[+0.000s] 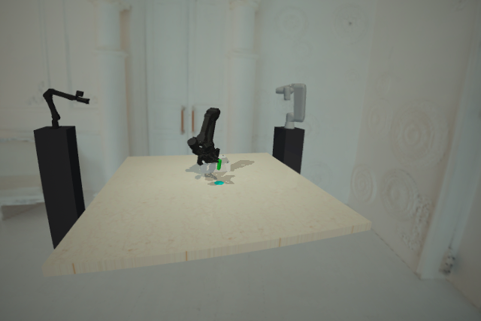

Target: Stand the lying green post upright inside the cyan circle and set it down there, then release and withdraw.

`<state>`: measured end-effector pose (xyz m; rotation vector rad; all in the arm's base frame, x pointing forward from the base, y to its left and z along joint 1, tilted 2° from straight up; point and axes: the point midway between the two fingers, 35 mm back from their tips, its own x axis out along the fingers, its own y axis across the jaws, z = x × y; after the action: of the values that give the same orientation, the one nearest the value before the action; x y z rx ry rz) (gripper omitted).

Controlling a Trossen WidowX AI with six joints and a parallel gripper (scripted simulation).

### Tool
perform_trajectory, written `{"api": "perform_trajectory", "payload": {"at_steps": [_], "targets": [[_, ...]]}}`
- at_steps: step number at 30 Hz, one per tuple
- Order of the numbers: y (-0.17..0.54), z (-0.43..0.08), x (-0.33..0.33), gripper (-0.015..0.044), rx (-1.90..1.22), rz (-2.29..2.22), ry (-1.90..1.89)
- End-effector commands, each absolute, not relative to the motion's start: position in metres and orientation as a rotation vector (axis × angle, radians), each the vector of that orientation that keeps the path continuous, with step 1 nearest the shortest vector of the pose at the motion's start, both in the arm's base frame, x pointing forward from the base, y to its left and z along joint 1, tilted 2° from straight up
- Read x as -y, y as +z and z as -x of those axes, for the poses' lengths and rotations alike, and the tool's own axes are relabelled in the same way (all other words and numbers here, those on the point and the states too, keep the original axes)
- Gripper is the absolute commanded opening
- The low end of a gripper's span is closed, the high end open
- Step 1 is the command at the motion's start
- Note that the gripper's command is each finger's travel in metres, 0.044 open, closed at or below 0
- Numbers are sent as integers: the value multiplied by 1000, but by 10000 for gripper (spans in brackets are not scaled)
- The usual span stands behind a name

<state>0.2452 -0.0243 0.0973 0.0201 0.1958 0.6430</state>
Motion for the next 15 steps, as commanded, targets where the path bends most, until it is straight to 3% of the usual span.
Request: {"api": "perform_trajectory", "payload": {"at_steps": [1, 15], "targets": [[100, -242, 24, 23, -171, -18, 648], [103, -229, 21, 23, -93, 3, 665]]}}
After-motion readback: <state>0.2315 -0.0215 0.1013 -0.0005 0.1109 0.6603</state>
